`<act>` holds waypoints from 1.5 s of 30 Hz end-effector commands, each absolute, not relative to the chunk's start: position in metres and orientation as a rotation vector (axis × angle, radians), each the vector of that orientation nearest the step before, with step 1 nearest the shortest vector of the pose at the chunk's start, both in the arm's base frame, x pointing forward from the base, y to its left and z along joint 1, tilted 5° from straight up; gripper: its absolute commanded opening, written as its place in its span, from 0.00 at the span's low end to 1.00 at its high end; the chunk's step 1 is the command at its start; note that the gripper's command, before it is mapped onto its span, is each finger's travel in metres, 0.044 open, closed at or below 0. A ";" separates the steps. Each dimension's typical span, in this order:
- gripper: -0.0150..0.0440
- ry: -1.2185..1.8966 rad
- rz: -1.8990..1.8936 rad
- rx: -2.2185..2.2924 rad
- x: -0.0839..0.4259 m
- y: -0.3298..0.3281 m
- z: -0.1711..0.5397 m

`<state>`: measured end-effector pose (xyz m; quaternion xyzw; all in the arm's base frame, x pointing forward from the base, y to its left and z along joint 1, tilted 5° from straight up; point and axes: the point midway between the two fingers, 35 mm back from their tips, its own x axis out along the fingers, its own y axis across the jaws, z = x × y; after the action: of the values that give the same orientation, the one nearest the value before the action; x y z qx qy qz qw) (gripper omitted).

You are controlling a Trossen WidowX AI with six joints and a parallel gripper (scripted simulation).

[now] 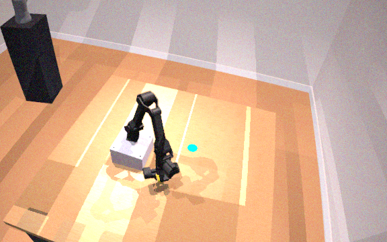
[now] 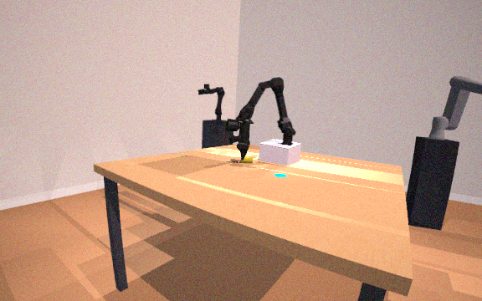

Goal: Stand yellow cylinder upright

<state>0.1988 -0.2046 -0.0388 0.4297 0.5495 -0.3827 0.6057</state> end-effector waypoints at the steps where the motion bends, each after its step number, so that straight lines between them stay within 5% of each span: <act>1: 0.47 1.274 -0.891 0.995 0.198 -0.204 -0.042; 45: 0.43 1.273 -0.892 0.994 0.187 -0.205 0.069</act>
<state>0.1885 -0.2050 0.0599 0.4313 0.5508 -0.3851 0.6019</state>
